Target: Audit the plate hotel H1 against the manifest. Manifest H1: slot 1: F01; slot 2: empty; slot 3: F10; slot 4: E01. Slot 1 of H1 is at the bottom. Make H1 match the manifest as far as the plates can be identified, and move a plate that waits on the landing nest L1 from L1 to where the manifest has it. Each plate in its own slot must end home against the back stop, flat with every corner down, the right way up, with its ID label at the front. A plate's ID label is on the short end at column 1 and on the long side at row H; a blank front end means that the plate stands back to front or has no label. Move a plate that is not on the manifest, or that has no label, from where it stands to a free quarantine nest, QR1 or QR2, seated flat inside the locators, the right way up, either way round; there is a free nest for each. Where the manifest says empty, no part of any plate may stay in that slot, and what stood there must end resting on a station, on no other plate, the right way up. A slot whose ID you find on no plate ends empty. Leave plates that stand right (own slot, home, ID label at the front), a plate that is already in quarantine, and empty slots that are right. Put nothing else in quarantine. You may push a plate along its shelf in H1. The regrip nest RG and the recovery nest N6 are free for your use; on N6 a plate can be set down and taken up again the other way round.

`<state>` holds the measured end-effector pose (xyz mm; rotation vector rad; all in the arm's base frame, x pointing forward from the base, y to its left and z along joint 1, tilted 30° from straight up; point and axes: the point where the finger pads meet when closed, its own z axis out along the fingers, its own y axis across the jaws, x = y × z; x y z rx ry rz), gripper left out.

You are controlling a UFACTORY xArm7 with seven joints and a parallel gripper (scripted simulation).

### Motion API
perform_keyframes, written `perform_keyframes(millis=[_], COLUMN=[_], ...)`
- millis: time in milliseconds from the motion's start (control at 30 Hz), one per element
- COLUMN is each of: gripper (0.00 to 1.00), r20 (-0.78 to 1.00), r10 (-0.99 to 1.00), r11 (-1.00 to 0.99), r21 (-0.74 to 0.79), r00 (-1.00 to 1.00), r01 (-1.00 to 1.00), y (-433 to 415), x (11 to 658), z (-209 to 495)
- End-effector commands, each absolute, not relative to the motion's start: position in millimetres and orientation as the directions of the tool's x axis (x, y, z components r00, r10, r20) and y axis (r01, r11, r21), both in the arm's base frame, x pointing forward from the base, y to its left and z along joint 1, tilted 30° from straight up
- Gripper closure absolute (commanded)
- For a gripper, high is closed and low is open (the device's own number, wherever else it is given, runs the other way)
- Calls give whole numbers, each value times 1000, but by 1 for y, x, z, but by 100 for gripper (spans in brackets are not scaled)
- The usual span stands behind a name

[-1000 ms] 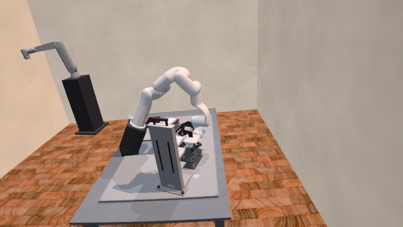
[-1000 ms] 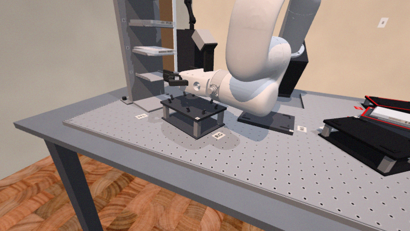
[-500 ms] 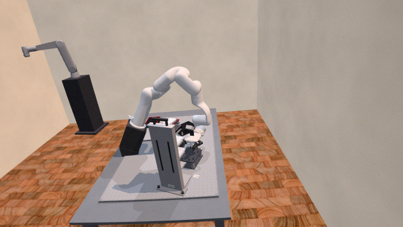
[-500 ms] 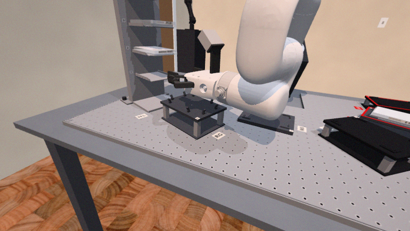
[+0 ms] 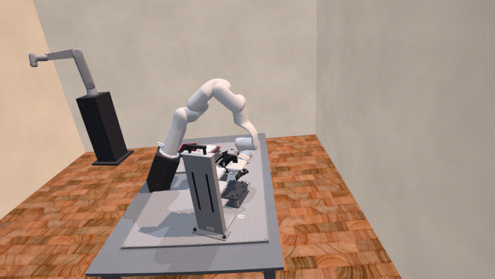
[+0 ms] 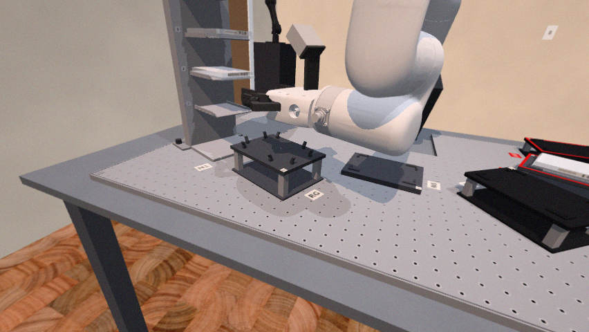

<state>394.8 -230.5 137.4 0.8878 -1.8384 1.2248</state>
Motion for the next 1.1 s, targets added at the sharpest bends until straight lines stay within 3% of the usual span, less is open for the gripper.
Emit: perform_keyframes(millis=[0,1067], gripper=[0,0], r20=[862,862], r10=[-141,-141], r11=[304,304], r21=[-431,-430], r00=[-487,-487], r01=[-850,-850], y=[-232,-236], x=[389,373], z=[149,172])
